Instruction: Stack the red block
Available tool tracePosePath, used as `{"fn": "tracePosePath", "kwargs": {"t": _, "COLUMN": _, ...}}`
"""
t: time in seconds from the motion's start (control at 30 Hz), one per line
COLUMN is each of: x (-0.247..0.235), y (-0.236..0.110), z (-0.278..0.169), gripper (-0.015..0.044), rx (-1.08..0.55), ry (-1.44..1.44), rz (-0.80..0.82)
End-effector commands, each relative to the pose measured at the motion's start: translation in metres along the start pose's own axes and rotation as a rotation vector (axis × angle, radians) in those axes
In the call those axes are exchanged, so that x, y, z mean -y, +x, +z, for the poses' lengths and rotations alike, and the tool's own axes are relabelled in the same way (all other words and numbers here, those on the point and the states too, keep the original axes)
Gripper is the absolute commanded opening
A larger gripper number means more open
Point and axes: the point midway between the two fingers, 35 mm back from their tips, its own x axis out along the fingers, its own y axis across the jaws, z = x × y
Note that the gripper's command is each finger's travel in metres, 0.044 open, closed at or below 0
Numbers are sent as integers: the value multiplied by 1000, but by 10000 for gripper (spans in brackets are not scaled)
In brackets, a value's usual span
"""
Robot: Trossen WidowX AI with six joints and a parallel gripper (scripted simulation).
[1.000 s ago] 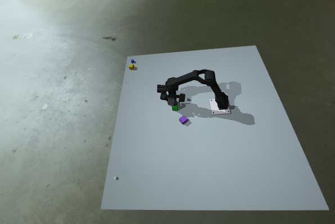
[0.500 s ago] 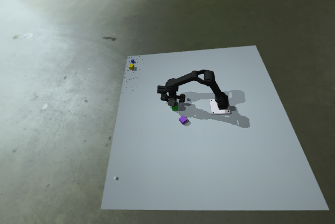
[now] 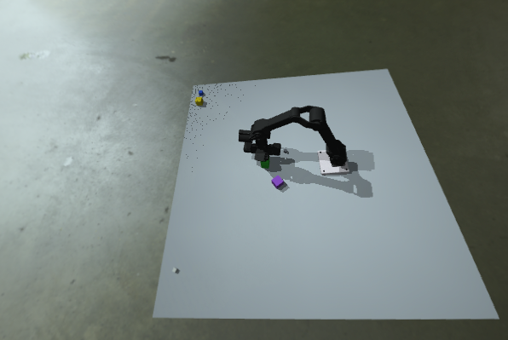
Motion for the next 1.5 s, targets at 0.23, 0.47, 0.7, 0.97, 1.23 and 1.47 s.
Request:
{"fn": "tracePosePath", "kwargs": {"t": 0.23, "x": 0, "y": -3, "z": 0, "gripper": 78, "rx": 4, "ry": -3, "rz": 0}}
{"fn": "tracePosePath", "kwargs": {"t": 0.47, "x": 0, "y": -34, "z": 0, "gripper": 0, "rx": 4, "ry": -3, "rz": 0}}
{"fn": "tracePosePath", "kwargs": {"t": 0.7, "x": 0, "y": -66, "z": 0, "gripper": 0, "rx": 4, "ry": -3, "rz": 0}}
{"fn": "tracePosePath", "kwargs": {"t": 0.97, "x": 0, "y": -102, "z": 0, "gripper": 0, "rx": 4, "ry": -3, "rz": 0}}
{"fn": "tracePosePath", "kwargs": {"t": 1.23, "x": 0, "y": -118, "z": 0, "gripper": 0, "rx": 4, "ry": -3, "rz": 0}}
{"fn": "tracePosePath", "kwargs": {"t": 1.47, "x": -2, "y": -118, "z": 8, "gripper": 0, "rx": 5, "ry": -3, "rz": 0}}
